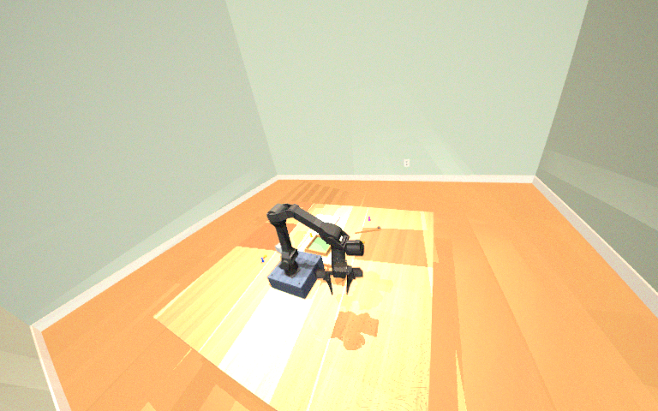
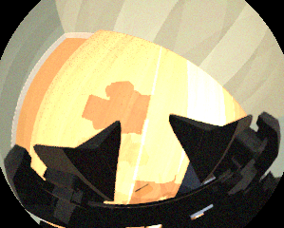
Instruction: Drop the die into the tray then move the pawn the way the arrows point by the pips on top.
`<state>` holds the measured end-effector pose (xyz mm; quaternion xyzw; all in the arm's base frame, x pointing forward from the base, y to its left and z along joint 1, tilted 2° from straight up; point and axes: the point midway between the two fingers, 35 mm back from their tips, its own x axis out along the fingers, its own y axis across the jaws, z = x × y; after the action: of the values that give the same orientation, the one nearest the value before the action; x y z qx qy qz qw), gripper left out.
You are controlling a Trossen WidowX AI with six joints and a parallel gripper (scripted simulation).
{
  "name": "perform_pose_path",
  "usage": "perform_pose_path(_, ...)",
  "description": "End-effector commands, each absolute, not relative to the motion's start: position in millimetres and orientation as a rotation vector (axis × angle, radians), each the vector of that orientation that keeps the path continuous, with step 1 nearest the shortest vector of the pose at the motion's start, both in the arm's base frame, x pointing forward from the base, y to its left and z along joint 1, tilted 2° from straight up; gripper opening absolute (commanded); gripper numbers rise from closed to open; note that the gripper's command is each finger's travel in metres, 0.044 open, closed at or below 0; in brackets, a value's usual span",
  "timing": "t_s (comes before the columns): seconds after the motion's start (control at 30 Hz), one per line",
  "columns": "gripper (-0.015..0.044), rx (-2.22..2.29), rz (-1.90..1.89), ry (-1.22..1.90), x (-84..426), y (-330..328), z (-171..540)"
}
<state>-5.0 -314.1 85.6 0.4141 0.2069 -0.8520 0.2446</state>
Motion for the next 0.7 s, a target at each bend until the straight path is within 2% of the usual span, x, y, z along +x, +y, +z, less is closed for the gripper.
perform_pose_path(0.0, 0.0275, 1.093, -2.102, 0.698, 63.7, -306.7, 71.7)
perform_pose_path(0.37, 0.0275, 0.799, -1.457, 1.079, 222.9, -234.7, 56.3)
perform_pose_path(0.67, 0.0275, 0.522, -0.943, 1.292, 306.9, -119.6, 45.2)
